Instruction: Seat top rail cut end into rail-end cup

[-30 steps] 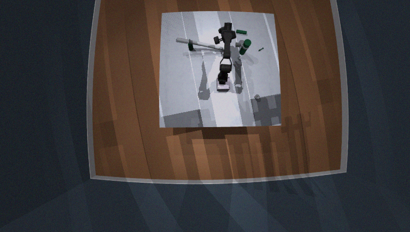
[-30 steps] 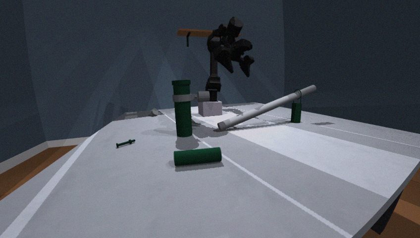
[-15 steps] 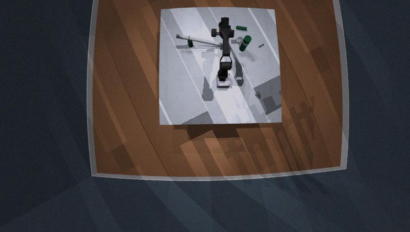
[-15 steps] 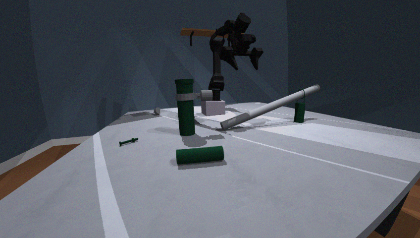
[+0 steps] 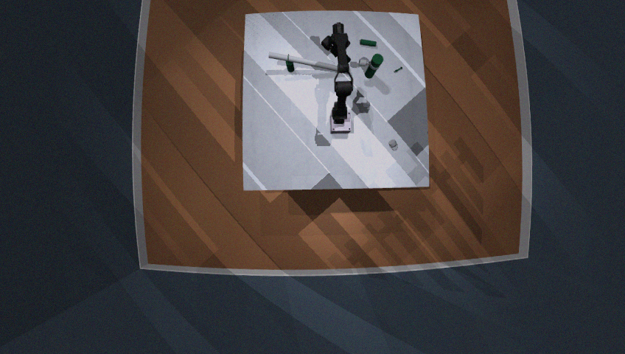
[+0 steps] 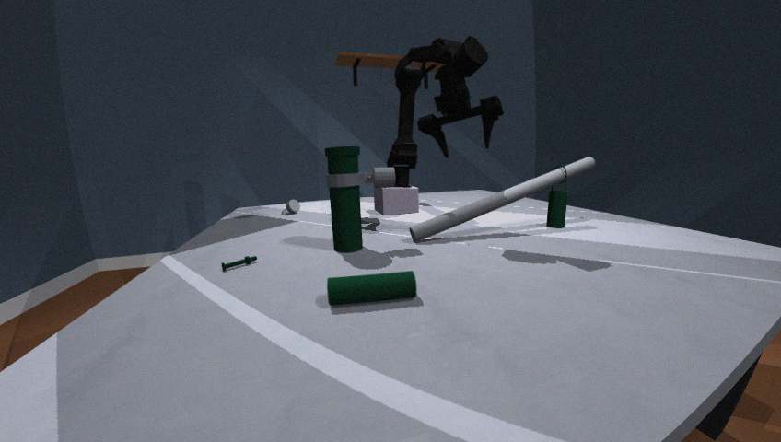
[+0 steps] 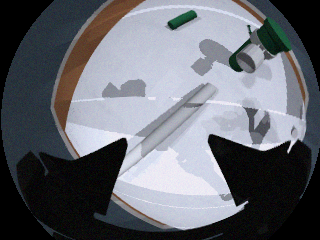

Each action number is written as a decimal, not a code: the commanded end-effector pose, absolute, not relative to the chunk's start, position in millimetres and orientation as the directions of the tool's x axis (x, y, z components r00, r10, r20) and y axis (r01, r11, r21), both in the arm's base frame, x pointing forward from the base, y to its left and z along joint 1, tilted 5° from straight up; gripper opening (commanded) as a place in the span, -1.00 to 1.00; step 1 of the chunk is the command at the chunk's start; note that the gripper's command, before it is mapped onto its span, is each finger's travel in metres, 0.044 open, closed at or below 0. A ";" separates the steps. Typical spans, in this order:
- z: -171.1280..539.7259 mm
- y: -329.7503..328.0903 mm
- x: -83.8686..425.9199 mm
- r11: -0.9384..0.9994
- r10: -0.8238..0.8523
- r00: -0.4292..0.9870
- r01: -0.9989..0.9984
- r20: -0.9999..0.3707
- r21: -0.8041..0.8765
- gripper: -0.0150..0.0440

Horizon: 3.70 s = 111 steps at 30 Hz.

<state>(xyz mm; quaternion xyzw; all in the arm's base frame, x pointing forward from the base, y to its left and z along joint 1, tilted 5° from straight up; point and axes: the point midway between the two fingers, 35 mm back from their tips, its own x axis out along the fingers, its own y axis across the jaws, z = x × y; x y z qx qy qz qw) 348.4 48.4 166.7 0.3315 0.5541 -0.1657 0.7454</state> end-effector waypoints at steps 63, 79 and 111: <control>28.7 71.7 364.2 -0.001 0.072 0.087 0.996 -0.994 0.087 1.00; 8.8 72.9 364.6 -0.002 0.072 0.086 0.996 -0.994 0.087 0.82; 55.9 61.6 364.4 0.000 -0.087 0.082 0.997 -0.993 0.083 -0.49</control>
